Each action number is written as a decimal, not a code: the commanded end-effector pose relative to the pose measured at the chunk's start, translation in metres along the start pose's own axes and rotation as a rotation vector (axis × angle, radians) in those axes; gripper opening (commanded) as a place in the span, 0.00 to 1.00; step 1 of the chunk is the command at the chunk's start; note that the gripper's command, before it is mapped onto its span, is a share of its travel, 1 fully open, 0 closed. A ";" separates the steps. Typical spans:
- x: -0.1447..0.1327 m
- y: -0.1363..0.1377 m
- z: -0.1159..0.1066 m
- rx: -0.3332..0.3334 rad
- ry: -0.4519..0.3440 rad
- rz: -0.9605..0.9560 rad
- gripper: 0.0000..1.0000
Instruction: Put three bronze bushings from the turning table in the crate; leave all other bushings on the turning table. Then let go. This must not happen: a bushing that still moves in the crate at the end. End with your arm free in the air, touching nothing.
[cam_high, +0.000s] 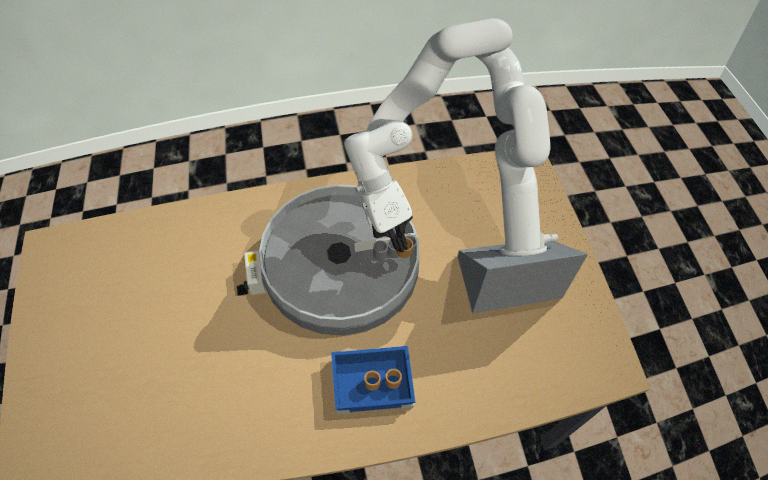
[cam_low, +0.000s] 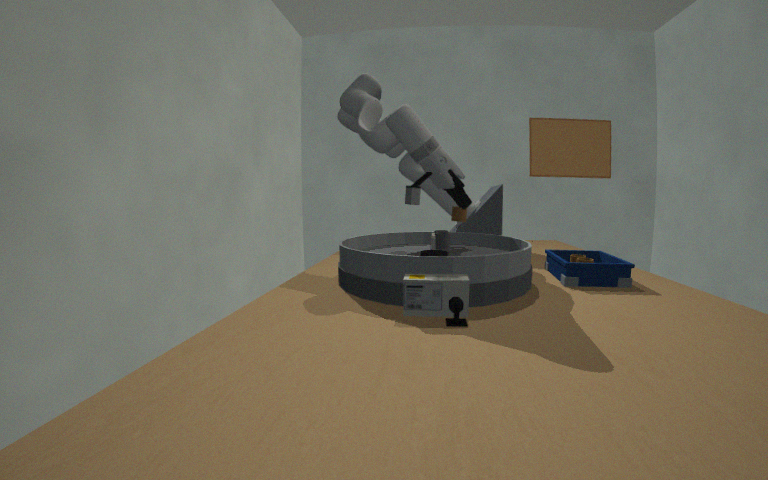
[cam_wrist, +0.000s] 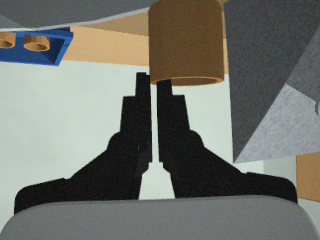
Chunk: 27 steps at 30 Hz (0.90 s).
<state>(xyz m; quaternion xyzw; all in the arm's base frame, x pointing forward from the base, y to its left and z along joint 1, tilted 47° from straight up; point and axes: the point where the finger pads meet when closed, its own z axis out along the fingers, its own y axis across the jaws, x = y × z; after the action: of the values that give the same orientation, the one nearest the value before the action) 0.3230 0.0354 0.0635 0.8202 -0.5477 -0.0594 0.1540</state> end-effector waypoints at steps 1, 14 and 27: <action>-0.007 -0.015 0.004 0.003 0.001 -0.001 0.00; -0.052 -0.103 0.042 0.003 0.001 -0.001 0.00; -0.101 -0.200 0.083 0.003 0.001 -0.001 0.00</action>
<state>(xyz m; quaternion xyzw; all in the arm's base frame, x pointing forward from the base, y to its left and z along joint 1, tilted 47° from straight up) 0.4190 0.1630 -0.0663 0.8208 -0.5480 -0.0572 0.1507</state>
